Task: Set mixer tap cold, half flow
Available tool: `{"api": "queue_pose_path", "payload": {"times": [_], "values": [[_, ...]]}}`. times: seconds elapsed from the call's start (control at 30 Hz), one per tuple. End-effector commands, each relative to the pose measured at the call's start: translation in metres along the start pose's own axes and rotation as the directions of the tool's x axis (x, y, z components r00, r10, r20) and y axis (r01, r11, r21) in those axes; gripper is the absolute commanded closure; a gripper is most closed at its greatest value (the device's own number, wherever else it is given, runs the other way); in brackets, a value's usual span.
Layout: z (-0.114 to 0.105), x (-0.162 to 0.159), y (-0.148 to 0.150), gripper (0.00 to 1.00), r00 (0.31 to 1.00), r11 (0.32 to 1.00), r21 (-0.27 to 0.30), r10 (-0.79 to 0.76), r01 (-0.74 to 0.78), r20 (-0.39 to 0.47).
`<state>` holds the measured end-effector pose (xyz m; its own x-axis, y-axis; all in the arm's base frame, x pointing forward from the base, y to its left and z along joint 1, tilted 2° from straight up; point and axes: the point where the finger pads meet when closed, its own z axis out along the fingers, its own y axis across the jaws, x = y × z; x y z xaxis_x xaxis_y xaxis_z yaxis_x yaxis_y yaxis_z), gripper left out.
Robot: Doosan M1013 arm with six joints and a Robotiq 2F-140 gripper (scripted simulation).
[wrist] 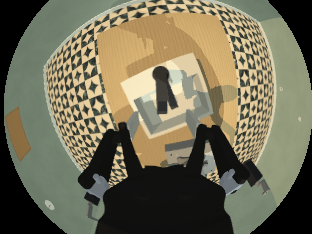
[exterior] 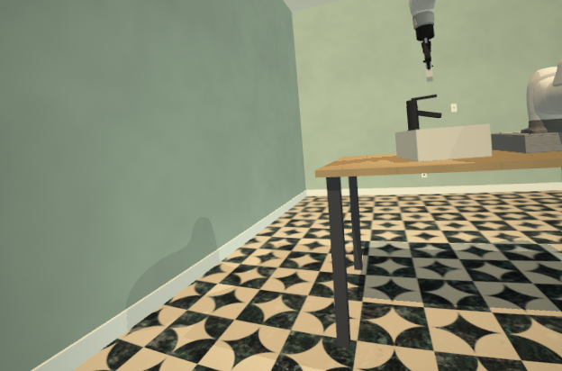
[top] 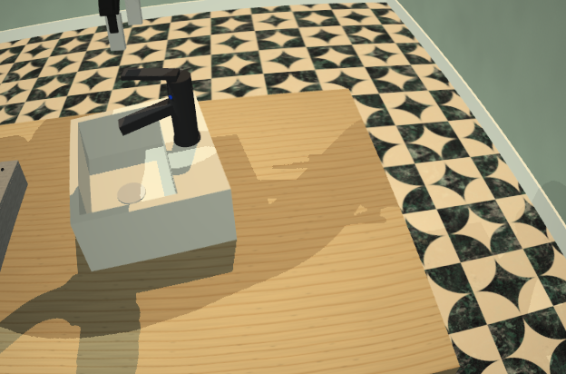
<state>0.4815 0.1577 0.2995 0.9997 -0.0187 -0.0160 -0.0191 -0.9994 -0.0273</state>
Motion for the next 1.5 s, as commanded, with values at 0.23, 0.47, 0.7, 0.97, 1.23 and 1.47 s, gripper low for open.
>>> {"api": "queue_pose_path", "payload": {"times": [0.23,0.47,0.7,0.97,1.23,1.47], "values": [[-0.0001,0.0,0.0,1.0,1.0,1.0,0.0,0.0,0.0,0.0],[-0.0001,0.0,0.0,1.0,1.0,1.0,0.0,0.0,0.0,0.0],[-0.0001,0.0,0.0,1.0,1.0,1.0,0.0,0.0,0.0,0.0],[-0.0001,0.0,0.0,1.0,1.0,1.0,0.0,0.0,0.0,0.0],[-0.0001,0.0,0.0,1.0,1.0,1.0,0.0,0.0,0.0,0.0],[-0.0001,0.0,0.0,0.61,1.0,1.0,0.0,0.0,0.0,0.0]]}}
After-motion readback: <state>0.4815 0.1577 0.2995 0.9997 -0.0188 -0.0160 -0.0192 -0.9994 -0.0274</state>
